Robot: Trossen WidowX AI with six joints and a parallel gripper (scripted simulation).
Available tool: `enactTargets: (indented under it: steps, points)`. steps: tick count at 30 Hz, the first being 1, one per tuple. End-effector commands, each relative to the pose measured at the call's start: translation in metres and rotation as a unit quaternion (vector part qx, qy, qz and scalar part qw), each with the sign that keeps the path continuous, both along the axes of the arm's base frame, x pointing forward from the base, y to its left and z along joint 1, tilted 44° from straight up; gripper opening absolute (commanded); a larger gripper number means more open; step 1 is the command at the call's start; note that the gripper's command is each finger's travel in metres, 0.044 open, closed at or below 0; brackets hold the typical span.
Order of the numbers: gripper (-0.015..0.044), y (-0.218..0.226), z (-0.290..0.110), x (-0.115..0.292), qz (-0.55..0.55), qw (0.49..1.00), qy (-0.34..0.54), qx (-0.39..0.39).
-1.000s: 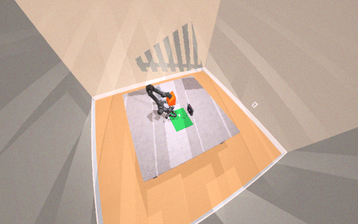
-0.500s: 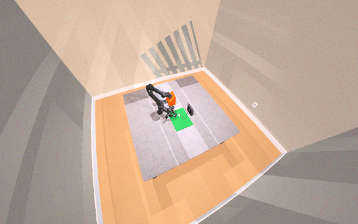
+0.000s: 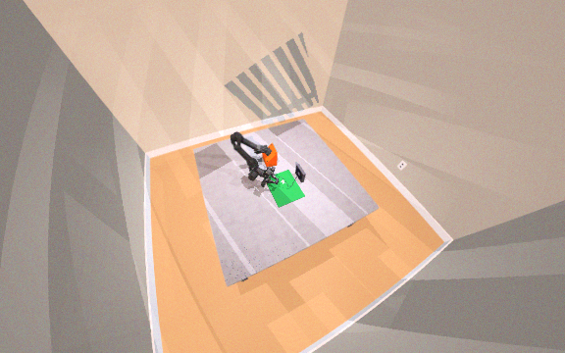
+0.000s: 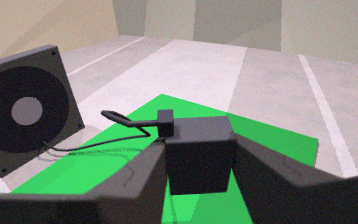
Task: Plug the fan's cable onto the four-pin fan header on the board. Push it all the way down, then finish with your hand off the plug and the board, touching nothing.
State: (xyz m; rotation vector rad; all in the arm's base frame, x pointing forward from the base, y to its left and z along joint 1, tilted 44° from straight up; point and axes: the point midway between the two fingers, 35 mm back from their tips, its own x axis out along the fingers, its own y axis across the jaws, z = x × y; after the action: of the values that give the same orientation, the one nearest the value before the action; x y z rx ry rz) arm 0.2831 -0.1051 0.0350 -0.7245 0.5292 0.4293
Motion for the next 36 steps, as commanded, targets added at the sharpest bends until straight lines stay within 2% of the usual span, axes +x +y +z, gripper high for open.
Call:
enactTargets:
  steps: [1,36]
  points:
    - [0.0,-0.002,-0.002,0.0,0.002,1.0,0.0,0.0]
    - [0.0,-0.025,-0.021,-0.001,0.002,1.0,0.001,0.0]
